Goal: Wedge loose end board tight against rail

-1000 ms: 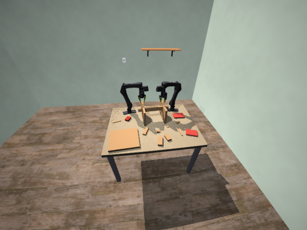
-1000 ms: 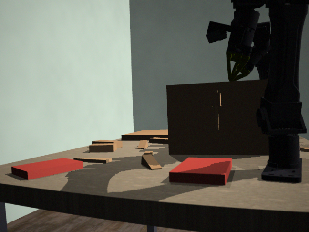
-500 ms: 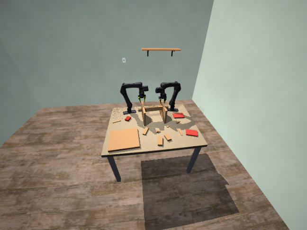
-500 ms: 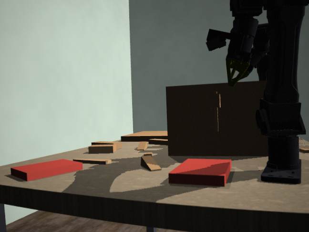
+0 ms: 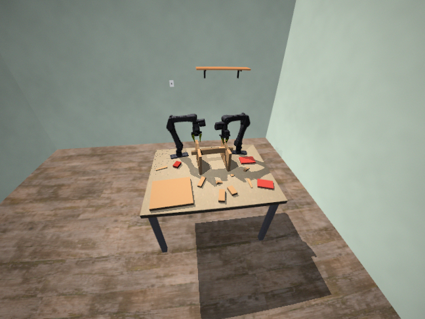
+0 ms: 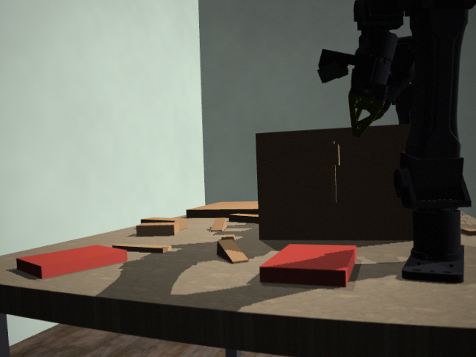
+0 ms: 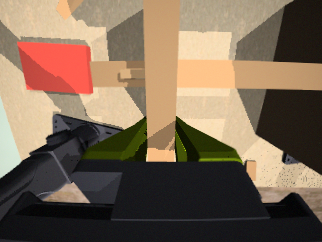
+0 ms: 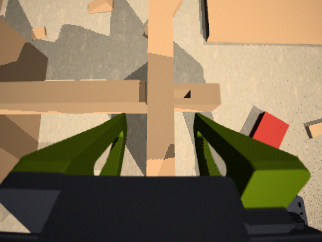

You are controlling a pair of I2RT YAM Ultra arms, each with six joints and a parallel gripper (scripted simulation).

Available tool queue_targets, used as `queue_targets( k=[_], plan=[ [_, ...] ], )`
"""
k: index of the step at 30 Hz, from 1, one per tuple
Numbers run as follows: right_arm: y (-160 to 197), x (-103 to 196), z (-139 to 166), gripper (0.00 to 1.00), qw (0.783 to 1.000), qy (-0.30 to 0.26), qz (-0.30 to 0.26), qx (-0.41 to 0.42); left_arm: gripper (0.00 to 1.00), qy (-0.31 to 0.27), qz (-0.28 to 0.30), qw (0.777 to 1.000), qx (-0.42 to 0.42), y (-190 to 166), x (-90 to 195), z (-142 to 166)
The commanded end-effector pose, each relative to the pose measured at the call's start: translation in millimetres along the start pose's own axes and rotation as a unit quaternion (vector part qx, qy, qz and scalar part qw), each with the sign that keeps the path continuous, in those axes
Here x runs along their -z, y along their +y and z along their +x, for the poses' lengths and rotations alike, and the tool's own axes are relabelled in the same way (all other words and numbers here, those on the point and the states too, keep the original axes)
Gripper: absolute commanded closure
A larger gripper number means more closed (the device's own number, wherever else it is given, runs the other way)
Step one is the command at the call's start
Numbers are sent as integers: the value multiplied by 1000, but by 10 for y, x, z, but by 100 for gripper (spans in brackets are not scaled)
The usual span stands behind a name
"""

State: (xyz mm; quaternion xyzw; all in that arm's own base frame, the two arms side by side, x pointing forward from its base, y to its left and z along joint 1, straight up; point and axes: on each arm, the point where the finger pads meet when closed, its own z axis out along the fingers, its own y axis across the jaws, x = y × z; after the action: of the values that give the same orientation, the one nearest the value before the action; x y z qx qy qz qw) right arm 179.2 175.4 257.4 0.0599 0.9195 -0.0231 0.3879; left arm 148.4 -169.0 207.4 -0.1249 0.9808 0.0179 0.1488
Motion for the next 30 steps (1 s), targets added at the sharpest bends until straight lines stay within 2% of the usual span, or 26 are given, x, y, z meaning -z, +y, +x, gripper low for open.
queue_targets(
  k=[1,6,7,30],
  plan=[
    [-21,96,-138,47,1000,-12,-9,-11,100,-8,5,1000,2,51,58,-39],
    [-21,96,-138,47,1000,-12,-9,-11,100,-8,5,1000,2,51,58,-39],
    [-97,-32,8,47,1000,-9,9,8,100,-8,5,1000,2,51,58,-39],
    [-33,-203,173,47,1000,-11,-4,-1,100,-8,5,1000,2,51,58,-39]
  ],
)
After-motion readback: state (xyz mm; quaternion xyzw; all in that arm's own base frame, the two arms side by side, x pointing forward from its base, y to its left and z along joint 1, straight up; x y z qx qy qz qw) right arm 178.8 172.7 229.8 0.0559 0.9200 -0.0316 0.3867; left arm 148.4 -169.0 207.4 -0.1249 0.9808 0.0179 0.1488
